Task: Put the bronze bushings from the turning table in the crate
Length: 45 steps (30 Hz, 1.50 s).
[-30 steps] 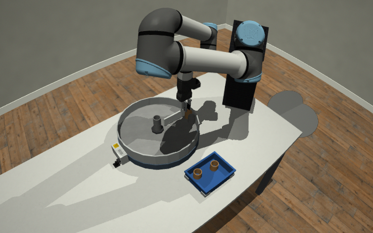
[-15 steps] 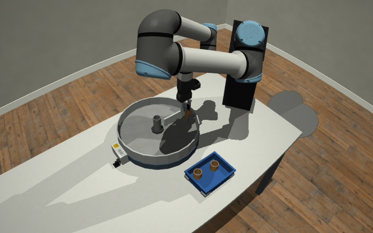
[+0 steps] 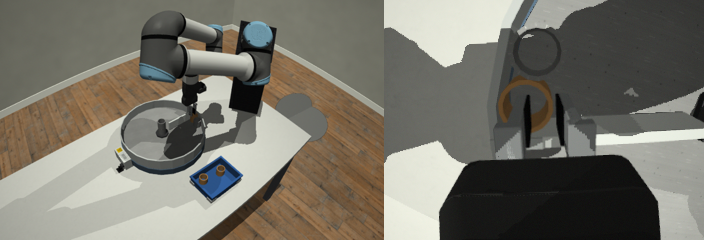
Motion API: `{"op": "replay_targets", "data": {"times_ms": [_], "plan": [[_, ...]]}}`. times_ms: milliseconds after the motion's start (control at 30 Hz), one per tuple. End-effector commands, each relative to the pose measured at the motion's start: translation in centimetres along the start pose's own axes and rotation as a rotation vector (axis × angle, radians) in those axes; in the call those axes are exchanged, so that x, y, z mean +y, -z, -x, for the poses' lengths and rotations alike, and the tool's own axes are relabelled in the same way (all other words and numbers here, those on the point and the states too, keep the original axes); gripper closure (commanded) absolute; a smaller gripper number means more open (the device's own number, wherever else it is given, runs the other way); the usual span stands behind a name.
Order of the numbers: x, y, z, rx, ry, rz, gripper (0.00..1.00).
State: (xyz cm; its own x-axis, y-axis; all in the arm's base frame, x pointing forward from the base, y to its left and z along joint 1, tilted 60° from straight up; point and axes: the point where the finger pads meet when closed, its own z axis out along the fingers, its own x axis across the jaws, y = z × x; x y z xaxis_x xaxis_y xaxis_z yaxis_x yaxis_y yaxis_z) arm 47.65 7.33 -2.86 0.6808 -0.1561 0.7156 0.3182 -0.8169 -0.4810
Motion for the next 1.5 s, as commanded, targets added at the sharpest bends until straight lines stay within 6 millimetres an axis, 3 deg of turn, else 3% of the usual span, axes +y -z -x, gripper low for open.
{"op": "replay_targets", "data": {"times_ms": [0,1467], "plan": [[0.0,-0.1,0.0,0.001,0.000,0.001,0.55],[0.0,-1.2,0.0,0.001,0.000,0.001,0.55]]}}
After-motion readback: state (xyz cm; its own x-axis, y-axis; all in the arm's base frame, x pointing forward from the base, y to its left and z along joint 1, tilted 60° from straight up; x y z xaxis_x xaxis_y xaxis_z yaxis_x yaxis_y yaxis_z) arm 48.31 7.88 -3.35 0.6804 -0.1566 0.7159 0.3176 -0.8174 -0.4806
